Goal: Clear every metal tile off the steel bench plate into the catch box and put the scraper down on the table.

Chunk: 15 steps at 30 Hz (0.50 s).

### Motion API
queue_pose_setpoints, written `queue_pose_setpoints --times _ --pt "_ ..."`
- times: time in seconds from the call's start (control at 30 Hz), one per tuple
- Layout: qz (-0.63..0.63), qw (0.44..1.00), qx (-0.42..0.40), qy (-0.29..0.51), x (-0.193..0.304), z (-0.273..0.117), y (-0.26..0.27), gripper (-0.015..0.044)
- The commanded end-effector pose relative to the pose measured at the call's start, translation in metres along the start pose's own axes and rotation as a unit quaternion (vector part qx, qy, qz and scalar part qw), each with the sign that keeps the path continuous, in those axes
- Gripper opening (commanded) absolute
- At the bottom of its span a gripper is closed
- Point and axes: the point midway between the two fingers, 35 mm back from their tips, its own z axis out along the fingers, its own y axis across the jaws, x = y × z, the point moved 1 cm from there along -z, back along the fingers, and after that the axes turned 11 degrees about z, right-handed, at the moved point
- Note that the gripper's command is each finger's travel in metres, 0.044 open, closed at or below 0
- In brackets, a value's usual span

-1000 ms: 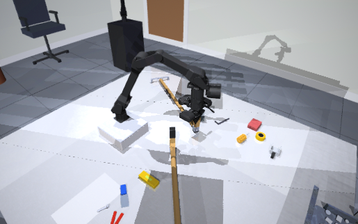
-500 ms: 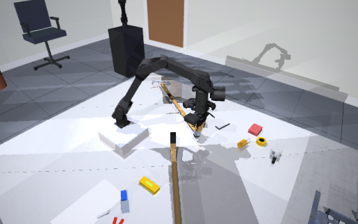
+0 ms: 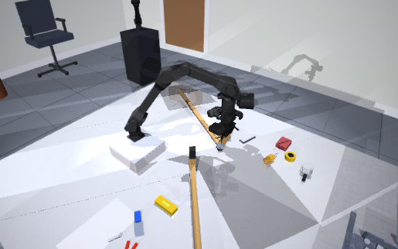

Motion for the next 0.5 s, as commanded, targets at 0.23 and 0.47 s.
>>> queue_pose_setpoints --times 0.23,0.47 --pt "-0.003 1.000 -0.001 -0.006 -0.008 0.003 -0.022 0.0000" --pt "-0.003 1.000 0.000 -0.006 -0.011 0.004 -0.034 0.0000"
